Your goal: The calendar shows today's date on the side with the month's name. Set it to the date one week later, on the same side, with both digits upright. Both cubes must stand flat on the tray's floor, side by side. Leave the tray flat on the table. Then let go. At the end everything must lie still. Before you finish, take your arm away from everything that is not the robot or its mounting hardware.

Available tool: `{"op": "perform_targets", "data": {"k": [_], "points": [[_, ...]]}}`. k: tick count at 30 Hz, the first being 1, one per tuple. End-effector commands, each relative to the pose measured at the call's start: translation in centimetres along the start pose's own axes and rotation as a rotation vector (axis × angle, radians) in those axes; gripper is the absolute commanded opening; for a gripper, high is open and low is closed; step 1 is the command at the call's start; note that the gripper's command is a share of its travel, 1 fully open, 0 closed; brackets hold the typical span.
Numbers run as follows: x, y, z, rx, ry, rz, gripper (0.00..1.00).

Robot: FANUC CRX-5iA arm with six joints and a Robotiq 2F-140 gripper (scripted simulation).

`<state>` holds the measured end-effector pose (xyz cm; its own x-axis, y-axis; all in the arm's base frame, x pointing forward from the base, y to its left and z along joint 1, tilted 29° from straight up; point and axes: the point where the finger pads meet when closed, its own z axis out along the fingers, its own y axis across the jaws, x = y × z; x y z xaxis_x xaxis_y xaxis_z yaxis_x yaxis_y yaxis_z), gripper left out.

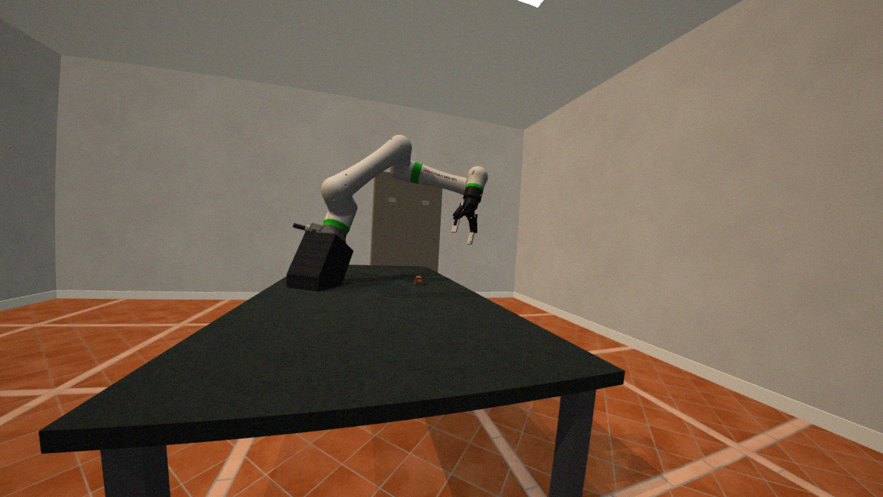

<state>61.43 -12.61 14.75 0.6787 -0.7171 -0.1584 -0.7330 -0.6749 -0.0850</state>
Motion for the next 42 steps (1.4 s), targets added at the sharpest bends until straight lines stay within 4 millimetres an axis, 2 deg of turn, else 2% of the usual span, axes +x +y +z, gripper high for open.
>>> {"op": "perform_targets", "data": {"k": [1, 4, 6, 8, 10, 12, 13, 14, 15, 19, 21, 23, 24, 25, 26, 27, 28, 29, 31, 33, 42], "points": [[0.0, 0.0, 0.0, 0.0, 0.0, 0.0, 1.0], [-0.2, 0.0, 0.1, 0.004, -0.001, 0.005, 1.0], [-1.1, -0.1, 0.5, 0.024, -0.007, 0.031, 1.0], [-3.2, -0.2, 1.5, 0.066, -0.021, 0.09, 1.0], [-6.4, -0.1, 3.0, 0.126, -0.044, 0.183, 1.0], [-6.4, -0.1, 3.0, 0.126, -0.044, 0.183, 1.0], [-8.3, 0.1, 3.9, 0.16, -0.06, 0.241, 1.0], [-8.3, 0.1, 3.9, 0.16, -0.06, 0.241, 1.0], [-10.3, 0.4, 4.9, 0.194, -0.076, 0.303, 1.0], [-10.3, 0.4, 4.9, 0.194, -0.076, 0.303, 1.0], [-14.2, 1.2, 7.0, 0.257, -0.111, 0.431, 1.0], [-14.2, 1.2, 7.0, 0.257, -0.111, 0.431, 1.0], [-16.0, 1.7, 8.0, 0.284, -0.128, 0.492, 1.0], [-16.0, 1.7, 8.0, 0.284, -0.128, 0.492, 1.0], [-17.5, 2.2, 8.9, 0.306, -0.143, 0.547, 1.0], [-17.5, 2.2, 8.9, 0.306, -0.143, 0.547, 1.0], [-18.7, 2.6, 9.6, 0.324, -0.155, 0.593, 1.0], [-18.7, 2.6, 9.6, 0.324, -0.155, 0.593, 1.0], [-20.3, 3.3, 10.6, 0.347, -0.171, 0.655, 1.0], [-20.8, 3.5, 11.0, 0.354, -0.176, 0.675, 1.0], [-20.8, 3.5, 11.0, 0.355, -0.176, 0.676, 1.0]]}}
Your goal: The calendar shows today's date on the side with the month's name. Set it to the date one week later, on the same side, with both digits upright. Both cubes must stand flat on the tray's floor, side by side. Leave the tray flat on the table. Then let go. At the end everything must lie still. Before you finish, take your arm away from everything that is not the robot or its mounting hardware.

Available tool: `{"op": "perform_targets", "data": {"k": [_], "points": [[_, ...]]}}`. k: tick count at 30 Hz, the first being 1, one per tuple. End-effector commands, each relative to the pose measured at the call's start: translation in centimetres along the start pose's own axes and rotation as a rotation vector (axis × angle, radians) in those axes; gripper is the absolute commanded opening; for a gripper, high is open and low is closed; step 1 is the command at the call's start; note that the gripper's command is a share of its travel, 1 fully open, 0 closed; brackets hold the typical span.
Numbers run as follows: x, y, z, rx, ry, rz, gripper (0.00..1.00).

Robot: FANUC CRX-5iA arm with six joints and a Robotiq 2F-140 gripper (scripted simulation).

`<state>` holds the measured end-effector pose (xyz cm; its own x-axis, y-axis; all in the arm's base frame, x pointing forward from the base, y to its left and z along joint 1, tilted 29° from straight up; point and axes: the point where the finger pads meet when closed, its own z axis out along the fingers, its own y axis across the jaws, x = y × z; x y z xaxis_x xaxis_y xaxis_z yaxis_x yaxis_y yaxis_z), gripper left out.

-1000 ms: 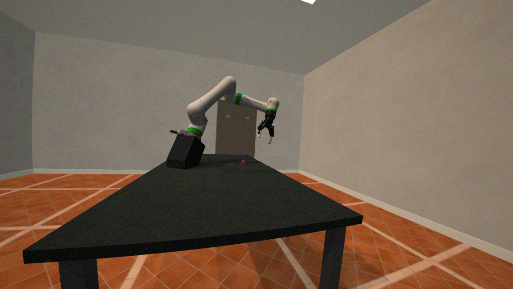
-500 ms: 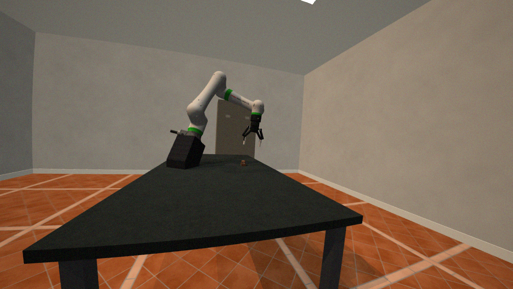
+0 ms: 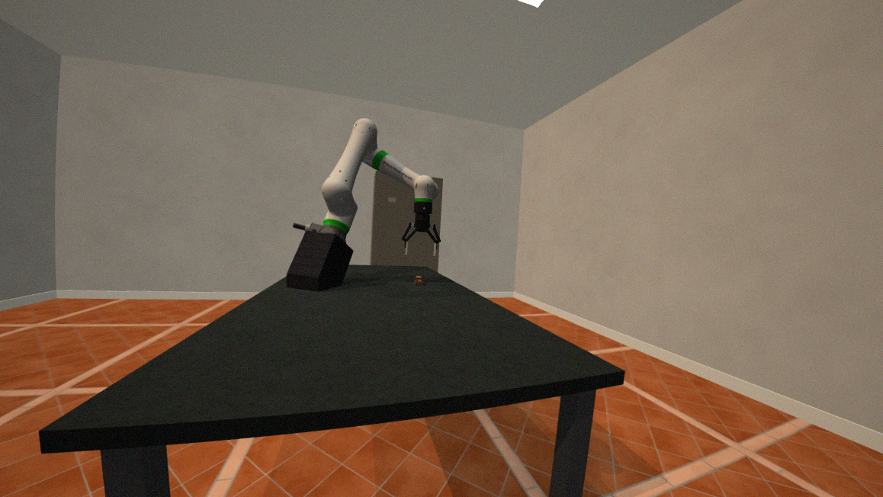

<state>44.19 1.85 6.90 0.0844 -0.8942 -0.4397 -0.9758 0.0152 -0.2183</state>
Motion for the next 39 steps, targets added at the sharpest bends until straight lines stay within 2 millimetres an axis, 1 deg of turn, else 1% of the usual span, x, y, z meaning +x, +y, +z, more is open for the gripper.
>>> {"op": "perform_targets", "data": {"k": [1, 11, 15, 18, 21, 22, 23, 24, 25, 28, 30, 31, 39], "points": [[0.0, -0.02, -0.02, 0.001, 0.0, 0.0, 1.0], [0.0, -0.02, -0.01, 0.001, 0.0, 0.01, 1.0], [0.0, -0.02, 0.06, 0.001, 0.0, 0.073, 1.0], [0.0, -0.02, 0.17, 0.001, 0.0, 0.173, 1.0], [0.0, -0.03, 0.32, 0.001, 0.0, 0.315, 1.0], [0.0, -0.03, 0.33, 0.001, 0.0, 0.325, 1.0], [0.0, -0.03, 0.39, 0.001, 0.0, 0.382, 1.0], [0.0, -0.03, 0.4, 0.001, 0.0, 0.387, 1.0], [0.0, -0.03, 0.47, 0.001, 0.0, 0.452, 1.0], [0.0, -0.03, 0.47, 0.001, 0.0, 0.454, 1.0], [0.0, -0.03, 0.62, 0.001, 0.0, 0.601, 1.0], [0.0, -0.03, 0.63, 0.001, 0.0, 0.605, 1.0], [-0.01, -0.04, 0.94, 0.001, 0.0, 0.899, 1.0]]}}
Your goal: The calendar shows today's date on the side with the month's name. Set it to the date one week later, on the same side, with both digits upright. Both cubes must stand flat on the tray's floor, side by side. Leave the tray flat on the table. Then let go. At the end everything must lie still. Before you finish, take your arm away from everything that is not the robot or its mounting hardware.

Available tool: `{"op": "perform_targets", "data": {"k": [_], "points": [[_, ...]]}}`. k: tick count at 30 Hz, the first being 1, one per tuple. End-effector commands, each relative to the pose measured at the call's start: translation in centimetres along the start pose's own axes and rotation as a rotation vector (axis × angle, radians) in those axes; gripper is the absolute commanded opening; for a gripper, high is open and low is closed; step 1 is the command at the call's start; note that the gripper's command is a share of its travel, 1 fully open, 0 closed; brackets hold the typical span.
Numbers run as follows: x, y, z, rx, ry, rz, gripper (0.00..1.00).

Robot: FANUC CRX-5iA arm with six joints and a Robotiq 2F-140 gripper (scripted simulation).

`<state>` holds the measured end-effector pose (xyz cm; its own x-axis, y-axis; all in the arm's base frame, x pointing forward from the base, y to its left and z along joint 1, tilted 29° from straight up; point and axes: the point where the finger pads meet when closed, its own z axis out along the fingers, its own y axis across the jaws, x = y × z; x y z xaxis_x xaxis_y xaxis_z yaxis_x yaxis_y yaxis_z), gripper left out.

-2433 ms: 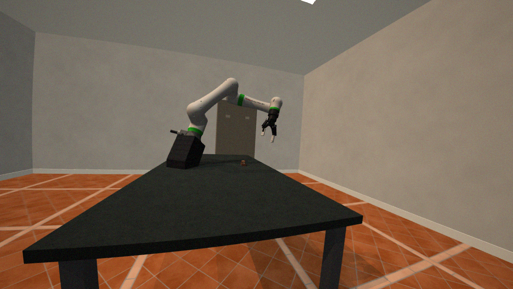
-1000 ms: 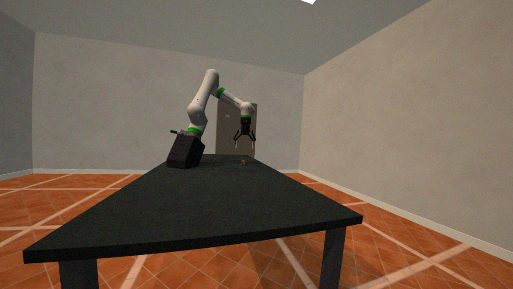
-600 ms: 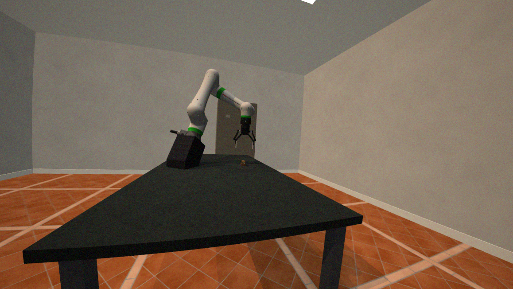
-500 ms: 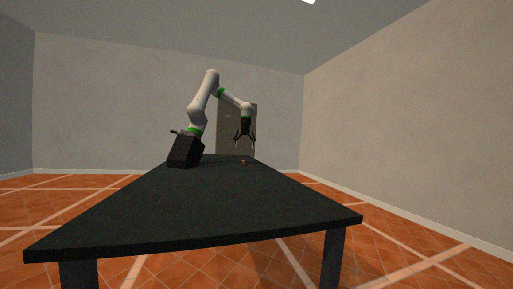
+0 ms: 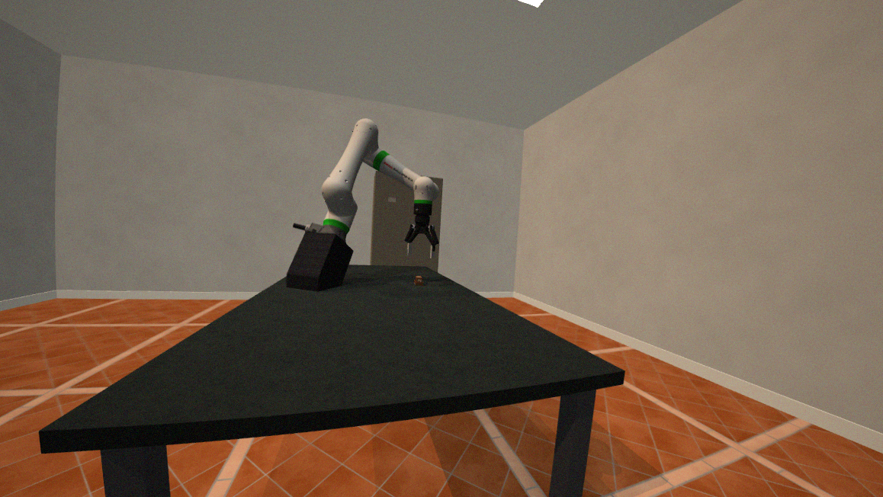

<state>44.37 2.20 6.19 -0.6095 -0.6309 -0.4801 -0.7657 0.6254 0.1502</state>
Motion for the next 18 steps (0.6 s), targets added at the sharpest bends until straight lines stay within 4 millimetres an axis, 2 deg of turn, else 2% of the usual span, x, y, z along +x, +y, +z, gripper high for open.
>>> {"op": "perform_targets", "data": {"k": [1, 4, 7, 9, 18], "points": [[-0.03, 0.0, 0.17, 0.007, 0.012, 0.174, 1.0], [-0.03, 0.0, 0.28, 0.008, 0.011, 0.279, 1.0], [-0.03, 0.0, 0.3, 0.008, 0.011, 0.294, 1.0], [-0.02, 0.0, 0.44, 0.009, 0.011, 0.432, 1.0], [-0.02, 0.0, 0.73, 0.01, 0.009, 0.704, 1.0]]}}
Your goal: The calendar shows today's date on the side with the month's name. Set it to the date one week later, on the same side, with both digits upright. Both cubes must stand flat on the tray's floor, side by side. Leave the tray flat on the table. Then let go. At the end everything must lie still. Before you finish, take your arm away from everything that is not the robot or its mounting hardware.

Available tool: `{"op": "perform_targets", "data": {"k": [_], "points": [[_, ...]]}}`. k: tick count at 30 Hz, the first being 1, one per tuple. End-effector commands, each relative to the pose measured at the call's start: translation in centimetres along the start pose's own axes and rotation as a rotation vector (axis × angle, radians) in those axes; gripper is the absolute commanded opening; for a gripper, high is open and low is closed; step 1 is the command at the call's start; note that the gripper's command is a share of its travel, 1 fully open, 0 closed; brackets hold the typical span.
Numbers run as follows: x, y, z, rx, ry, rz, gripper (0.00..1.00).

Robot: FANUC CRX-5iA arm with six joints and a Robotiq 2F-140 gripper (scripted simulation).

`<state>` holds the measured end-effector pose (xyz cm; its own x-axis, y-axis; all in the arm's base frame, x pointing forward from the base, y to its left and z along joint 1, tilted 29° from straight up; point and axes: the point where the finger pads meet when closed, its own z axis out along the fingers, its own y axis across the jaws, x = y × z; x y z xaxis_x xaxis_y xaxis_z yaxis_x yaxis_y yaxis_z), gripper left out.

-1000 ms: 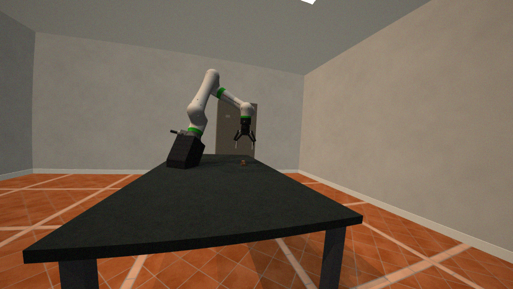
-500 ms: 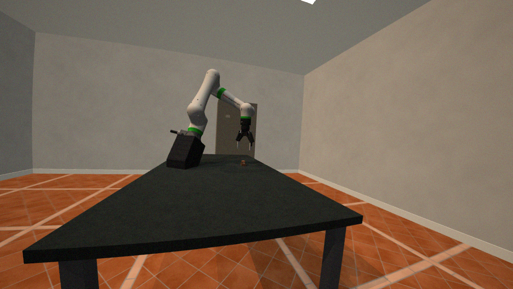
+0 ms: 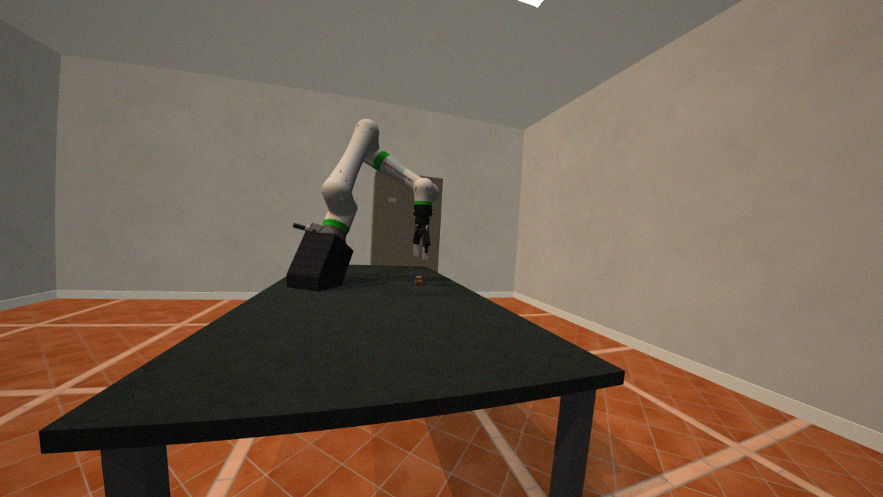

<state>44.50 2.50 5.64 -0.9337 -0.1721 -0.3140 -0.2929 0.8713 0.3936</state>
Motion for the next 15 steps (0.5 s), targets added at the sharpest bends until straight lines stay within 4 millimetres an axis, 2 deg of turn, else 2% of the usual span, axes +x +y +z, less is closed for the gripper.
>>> {"op": "perform_targets", "data": {"k": [1, 5, 6, 15], "points": [[-0.02, 0.0, 0.16, 0.013, 0.006, 0.173, 1.0], [-0.02, 0.0, 0.21, 0.013, 0.006, 0.214, 1.0], [-0.01, 0.0, 0.32, 0.013, 0.005, 0.319, 1.0], [-0.01, 0.0, 0.64, 0.014, 0.003, 0.626, 1.0]]}}
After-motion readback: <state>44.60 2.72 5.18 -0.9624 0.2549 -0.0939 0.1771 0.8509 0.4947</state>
